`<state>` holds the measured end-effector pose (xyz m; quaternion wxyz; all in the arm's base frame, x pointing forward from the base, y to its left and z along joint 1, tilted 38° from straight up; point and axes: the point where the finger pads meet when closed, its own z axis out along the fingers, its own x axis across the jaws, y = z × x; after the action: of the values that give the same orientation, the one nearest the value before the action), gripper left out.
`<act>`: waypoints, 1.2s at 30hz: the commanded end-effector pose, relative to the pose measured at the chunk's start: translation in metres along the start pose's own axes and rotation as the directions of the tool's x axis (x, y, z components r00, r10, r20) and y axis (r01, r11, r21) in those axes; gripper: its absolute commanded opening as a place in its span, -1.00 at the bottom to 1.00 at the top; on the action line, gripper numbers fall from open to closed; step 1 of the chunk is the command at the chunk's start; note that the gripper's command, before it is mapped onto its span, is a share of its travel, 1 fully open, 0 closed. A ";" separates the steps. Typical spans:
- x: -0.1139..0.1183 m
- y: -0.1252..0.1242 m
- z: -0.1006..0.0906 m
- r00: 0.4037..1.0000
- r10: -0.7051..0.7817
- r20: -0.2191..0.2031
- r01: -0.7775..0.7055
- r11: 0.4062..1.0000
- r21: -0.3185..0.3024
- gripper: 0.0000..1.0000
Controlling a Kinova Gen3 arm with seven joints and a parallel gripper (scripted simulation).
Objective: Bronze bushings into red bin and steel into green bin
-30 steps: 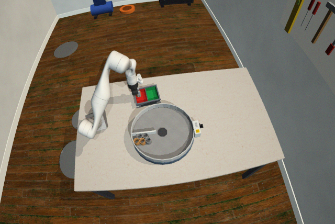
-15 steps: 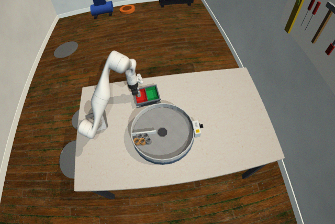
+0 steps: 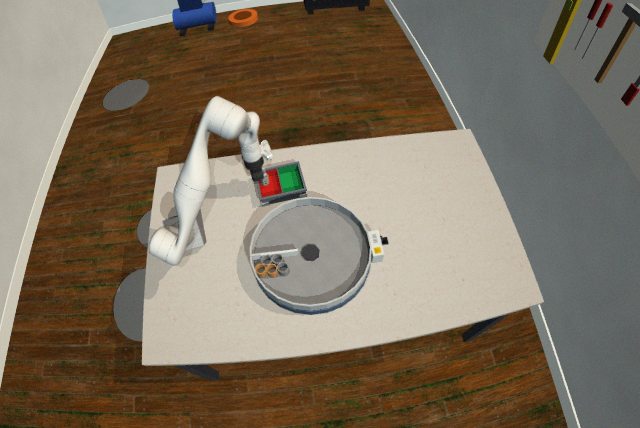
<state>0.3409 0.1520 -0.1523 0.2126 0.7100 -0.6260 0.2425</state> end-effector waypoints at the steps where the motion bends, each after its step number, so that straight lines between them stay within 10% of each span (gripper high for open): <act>1: -0.001 0.000 -0.004 1.000 0.005 0.002 -0.005 1.000 0.001 -0.05; 36: -0.002 0.000 -0.013 1.000 0.009 0.002 -0.009 1.000 0.001 -0.05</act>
<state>0.3418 0.1574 -0.1450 0.2107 0.7088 -0.6273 0.2444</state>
